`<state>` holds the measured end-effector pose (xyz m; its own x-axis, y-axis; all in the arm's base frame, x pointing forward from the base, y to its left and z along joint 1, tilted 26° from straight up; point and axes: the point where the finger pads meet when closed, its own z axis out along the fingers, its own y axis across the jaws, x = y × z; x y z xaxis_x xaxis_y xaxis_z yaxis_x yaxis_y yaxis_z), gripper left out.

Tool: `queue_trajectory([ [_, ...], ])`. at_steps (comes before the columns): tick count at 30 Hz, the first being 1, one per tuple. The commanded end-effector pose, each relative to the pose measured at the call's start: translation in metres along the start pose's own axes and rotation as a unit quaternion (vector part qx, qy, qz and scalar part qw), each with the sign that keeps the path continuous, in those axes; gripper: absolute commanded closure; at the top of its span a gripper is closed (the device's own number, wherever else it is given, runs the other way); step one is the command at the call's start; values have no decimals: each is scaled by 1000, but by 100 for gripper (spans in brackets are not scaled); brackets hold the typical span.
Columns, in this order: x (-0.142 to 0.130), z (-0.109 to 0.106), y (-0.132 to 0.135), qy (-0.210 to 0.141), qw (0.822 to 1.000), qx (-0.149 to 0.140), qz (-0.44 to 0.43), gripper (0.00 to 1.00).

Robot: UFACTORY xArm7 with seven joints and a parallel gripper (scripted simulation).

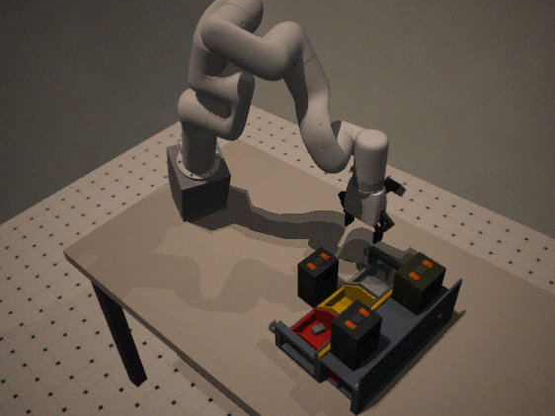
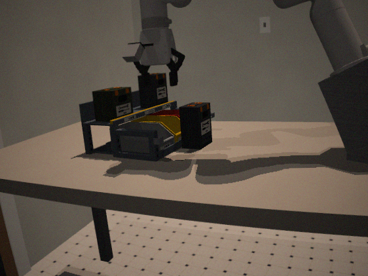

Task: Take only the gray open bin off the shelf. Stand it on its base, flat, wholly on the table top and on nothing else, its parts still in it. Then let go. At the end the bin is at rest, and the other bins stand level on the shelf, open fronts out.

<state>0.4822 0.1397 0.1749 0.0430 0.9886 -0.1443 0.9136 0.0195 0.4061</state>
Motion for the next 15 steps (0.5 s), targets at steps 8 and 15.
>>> queue_trajectory([
  [8,1,-4,1,1,1000,-2,0,0],
  [15,1,-4,1,1,1000,-2,0,0],
])
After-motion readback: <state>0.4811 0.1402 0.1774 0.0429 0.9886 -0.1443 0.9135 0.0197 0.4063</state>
